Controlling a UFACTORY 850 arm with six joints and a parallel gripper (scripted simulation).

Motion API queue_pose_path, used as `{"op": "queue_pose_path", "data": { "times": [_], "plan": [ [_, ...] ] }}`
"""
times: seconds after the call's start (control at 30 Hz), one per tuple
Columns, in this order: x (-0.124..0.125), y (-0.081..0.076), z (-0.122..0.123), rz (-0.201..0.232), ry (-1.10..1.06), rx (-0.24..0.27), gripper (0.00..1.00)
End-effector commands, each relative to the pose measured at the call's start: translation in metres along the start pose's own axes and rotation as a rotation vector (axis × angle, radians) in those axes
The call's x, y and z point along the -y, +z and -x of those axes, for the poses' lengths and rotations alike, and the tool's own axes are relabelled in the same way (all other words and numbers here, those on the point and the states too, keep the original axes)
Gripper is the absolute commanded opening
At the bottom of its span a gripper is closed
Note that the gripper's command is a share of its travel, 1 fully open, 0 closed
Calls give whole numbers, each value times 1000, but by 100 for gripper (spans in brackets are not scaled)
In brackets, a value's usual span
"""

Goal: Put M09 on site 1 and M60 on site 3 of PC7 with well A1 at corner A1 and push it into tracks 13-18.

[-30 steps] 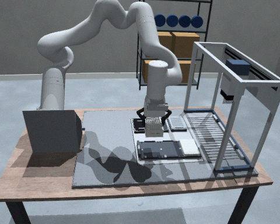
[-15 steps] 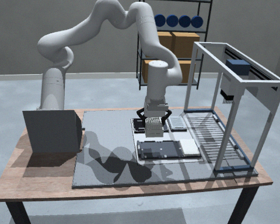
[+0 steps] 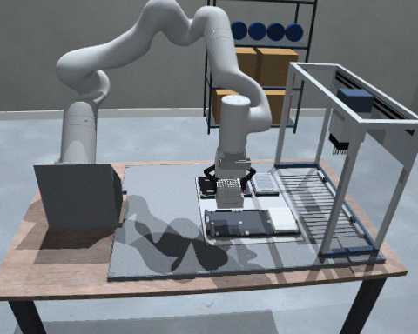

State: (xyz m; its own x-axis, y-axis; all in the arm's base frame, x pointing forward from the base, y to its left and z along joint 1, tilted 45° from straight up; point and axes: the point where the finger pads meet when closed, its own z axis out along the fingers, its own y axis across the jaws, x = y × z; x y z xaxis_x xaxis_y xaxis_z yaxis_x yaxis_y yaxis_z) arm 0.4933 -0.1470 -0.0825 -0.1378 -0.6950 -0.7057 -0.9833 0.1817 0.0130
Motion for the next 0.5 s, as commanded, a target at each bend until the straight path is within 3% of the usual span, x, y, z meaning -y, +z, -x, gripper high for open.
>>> {"op": "queue_pose_path", "data": {
  "times": [0.0, 0.47],
  "plan": [
    [1, 6, 0, -2, -1, -1, 0],
    [1, 26, 0, -2, -1, -1, 0]
  ]
}}
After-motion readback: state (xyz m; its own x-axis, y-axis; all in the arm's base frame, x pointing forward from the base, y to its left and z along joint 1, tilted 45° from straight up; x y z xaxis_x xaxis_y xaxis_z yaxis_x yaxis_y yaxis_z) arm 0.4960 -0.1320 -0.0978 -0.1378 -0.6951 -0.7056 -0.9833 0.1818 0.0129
